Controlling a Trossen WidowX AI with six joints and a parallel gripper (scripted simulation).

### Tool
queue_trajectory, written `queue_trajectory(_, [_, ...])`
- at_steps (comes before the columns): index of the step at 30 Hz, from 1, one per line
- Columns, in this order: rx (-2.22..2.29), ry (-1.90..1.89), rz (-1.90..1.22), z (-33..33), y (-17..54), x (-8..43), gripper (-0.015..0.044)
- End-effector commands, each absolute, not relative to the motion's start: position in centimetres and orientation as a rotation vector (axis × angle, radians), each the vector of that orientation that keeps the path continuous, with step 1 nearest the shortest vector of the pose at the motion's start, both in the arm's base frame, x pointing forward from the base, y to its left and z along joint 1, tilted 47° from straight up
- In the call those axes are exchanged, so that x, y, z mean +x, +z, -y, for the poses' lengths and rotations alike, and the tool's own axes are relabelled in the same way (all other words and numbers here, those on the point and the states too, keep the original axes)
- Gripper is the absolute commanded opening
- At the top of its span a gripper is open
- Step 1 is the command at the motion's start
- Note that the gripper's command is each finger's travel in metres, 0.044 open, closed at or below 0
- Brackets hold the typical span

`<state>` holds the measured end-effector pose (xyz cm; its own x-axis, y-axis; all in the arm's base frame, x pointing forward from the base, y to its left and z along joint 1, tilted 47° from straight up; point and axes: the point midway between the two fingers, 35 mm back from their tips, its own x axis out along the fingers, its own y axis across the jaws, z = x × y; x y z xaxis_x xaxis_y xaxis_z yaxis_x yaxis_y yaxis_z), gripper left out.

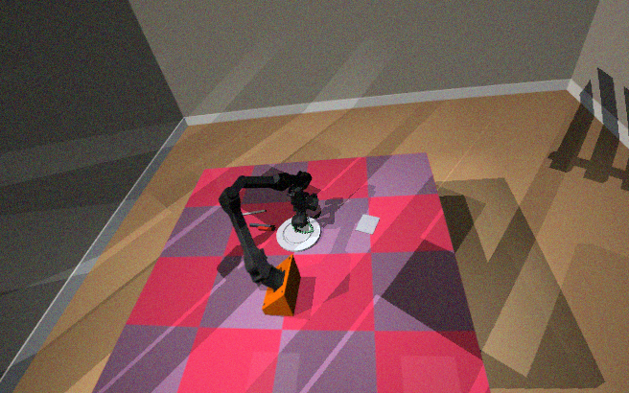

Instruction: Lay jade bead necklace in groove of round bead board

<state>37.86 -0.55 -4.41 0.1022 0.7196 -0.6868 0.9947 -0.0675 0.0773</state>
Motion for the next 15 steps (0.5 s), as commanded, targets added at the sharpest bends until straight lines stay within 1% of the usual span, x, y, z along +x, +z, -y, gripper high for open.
queue_trajectory(1, [1.851,-0.664,-1.677,0.07,-4.83,37.75,0.0120])
queue_trajectory(4, [1.852,-0.664,-1.677,-0.01,-4.90,37.75,0.0120])
queue_trajectory(5, [1.844,-0.662,-1.675,0.13,-4.75,37.82,0.0094])
queue_trajectory(15, [1.844,-0.662,-1.675,0.13,-4.75,37.82,0.0027])
